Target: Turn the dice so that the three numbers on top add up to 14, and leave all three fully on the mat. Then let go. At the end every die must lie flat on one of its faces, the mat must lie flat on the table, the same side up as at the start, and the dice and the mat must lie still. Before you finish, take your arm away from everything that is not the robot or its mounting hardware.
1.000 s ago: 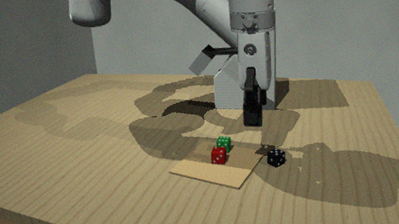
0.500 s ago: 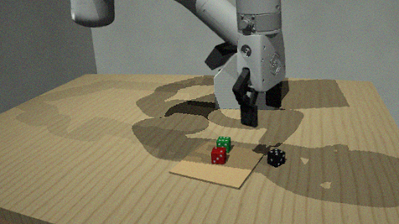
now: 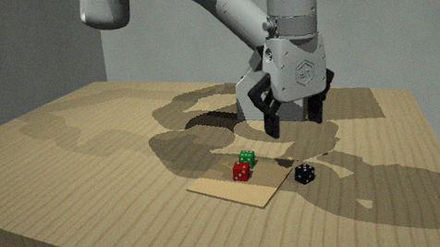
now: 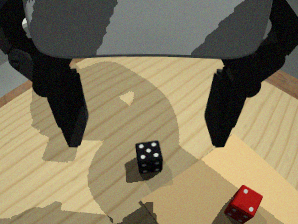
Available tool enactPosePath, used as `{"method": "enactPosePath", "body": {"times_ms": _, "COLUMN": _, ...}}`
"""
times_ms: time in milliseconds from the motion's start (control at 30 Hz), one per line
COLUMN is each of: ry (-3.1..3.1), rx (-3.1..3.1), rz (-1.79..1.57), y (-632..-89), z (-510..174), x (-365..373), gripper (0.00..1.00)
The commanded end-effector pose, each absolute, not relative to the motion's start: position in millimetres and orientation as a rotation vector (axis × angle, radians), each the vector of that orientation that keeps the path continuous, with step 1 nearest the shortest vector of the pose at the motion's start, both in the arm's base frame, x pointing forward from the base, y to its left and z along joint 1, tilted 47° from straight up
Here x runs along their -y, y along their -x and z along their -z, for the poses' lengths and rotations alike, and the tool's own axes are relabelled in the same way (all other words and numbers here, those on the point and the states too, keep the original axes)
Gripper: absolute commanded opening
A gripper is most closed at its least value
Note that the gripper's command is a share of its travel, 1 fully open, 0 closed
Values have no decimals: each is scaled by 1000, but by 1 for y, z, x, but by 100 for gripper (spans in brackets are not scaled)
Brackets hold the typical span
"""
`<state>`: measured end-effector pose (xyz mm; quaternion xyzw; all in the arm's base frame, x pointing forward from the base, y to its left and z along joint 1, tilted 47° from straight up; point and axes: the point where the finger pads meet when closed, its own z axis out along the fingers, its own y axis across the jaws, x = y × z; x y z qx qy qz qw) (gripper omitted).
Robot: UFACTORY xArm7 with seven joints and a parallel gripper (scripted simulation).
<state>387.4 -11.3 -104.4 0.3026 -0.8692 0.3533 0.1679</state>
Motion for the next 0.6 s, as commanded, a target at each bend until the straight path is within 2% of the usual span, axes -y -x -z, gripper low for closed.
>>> {"method": "enactPosePath", "body": {"times_ms": 0, "ry": -662, "rx": 2586, "rz": -1072, "y": -389, "z": 106, "x": 7, "gripper": 100}}
{"method": "enactPosePath", "body": {"times_ms": 567, "ry": -60, "rx": 2820, "rz": -1203, "y": -392, "z": 112, "x": 2, "gripper": 100}}
